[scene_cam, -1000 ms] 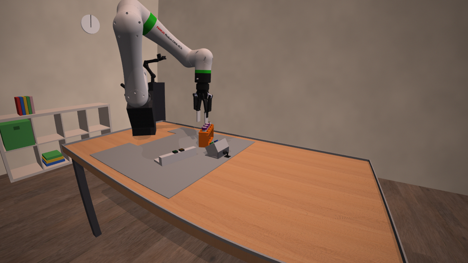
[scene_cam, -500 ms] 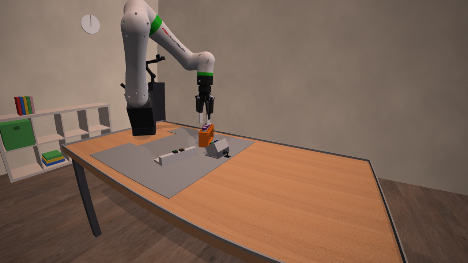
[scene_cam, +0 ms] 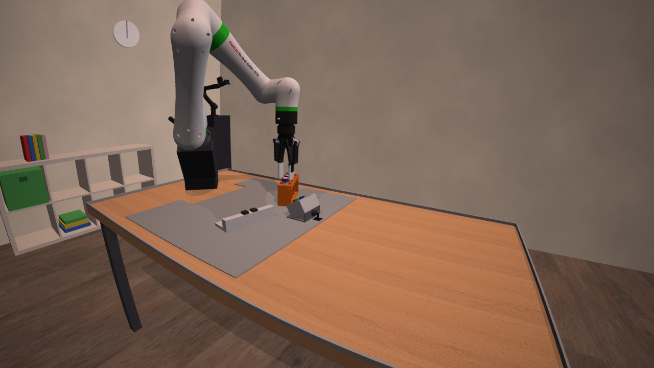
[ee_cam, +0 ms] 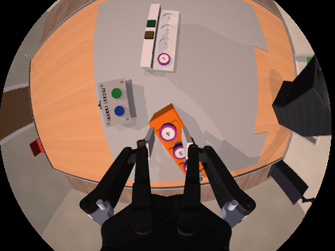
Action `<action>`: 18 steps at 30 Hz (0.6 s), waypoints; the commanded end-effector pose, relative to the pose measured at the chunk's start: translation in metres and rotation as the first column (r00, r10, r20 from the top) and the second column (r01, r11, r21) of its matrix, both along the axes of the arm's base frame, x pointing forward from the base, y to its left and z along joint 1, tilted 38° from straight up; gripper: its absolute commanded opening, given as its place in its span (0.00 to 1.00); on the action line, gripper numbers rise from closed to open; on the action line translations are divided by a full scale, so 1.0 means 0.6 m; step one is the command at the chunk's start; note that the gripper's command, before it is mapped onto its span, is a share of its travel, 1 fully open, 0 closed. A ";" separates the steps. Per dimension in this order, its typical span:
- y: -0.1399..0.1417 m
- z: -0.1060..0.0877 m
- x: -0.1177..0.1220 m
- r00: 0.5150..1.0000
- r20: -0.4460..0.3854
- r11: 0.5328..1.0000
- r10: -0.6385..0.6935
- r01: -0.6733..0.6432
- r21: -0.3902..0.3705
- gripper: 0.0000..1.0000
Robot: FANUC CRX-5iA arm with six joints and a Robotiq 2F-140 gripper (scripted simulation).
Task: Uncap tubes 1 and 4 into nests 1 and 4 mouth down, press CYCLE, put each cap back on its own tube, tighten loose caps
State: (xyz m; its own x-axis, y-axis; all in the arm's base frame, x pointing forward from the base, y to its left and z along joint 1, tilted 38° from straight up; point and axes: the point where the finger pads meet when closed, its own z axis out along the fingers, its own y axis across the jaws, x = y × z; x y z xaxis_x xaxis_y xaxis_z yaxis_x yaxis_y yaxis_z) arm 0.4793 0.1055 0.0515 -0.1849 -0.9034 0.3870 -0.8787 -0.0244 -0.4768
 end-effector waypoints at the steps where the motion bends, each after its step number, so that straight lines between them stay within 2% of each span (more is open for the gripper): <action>1: 0.000 -0.001 0.001 1.000 0.000 1.000 0.000 0.000 0.000 0.35; 18: -0.006 -0.011 0.006 1.000 0.000 1.000 0.000 0.000 0.000 0.35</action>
